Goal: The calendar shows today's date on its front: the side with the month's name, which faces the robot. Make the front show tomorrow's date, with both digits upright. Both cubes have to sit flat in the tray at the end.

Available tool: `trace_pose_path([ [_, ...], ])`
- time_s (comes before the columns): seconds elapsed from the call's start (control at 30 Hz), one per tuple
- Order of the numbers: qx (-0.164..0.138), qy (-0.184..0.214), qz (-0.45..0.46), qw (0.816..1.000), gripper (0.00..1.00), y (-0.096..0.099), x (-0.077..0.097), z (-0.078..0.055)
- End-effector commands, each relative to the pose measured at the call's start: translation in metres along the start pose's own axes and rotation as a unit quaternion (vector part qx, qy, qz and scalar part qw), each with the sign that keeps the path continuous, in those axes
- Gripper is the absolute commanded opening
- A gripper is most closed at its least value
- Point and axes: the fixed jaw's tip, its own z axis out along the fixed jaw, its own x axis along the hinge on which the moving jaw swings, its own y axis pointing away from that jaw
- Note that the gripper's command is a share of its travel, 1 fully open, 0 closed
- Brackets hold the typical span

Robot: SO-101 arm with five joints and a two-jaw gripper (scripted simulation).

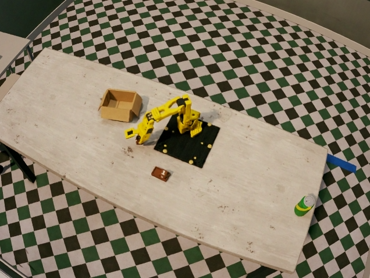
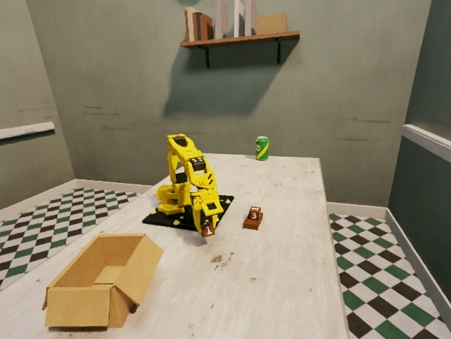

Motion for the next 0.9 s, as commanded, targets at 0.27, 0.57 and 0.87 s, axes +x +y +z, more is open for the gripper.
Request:
trace_pose_path([
  [0.27,-0.005,-0.031,-0.007,0.999,0.00,0.0010,-0.0020,-0.0020],
  [0.57,-0.015,-0.118,-0.022,0.993,0.00,0.0009,-0.0047,0.0005],
  [0.87,-0.021,-0.192,-0.034,0.981,0.00,0.0005,-0.0045,-0.0005],
])
